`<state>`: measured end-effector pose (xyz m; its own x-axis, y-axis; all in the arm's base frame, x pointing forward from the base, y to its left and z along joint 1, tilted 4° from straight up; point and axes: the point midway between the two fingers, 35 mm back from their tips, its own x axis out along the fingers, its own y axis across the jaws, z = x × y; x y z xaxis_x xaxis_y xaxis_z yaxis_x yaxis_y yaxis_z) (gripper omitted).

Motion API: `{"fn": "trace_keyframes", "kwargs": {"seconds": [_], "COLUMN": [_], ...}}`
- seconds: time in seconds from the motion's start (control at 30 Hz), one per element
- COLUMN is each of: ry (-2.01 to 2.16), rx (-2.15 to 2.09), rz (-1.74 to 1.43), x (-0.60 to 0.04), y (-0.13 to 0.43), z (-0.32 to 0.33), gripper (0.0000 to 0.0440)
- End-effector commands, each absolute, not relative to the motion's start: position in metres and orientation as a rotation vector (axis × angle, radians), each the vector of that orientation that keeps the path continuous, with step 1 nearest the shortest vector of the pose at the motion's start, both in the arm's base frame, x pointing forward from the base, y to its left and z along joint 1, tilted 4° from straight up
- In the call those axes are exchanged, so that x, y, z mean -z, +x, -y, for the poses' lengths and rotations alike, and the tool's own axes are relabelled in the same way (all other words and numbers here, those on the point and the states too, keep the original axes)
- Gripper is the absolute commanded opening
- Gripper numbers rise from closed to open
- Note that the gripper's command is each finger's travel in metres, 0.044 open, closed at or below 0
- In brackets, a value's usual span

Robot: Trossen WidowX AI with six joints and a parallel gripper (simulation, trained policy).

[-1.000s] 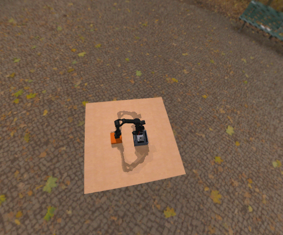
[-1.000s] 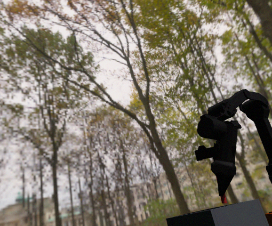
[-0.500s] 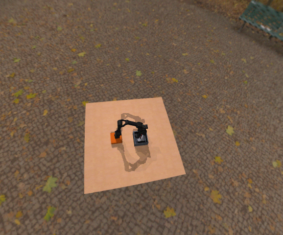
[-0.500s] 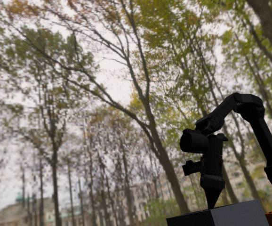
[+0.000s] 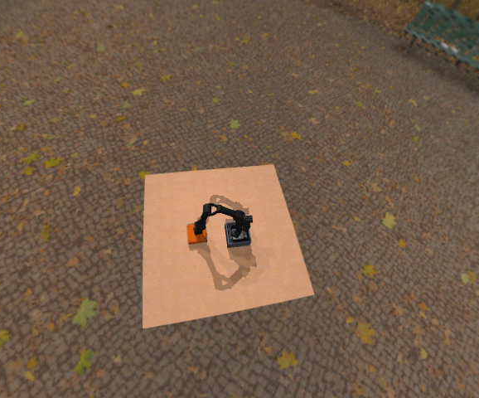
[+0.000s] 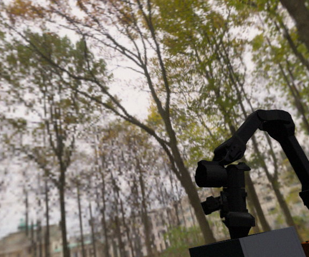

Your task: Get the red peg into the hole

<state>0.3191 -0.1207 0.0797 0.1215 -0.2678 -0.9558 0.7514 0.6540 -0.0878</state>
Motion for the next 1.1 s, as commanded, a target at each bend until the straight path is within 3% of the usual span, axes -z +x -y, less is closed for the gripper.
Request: {"fn": "trace_keyframes", "kwargs": {"seconds": [0.0,0.27,0.3,1.07], "ry": [0.479,0.509,0.513,0.549], "rx": [0.760,0.694,0.685,0.528], "rz": [-1.248,-1.259,-1.259,-1.192], "x": [-0.083,-0.094,-0.096,-0.146], "y": [0.327,0.351,0.354,0.414], "z": [0.122,0.120,0.120,0.106], "gripper": [0.0221,0.0431,0.0440,0.0440]}}
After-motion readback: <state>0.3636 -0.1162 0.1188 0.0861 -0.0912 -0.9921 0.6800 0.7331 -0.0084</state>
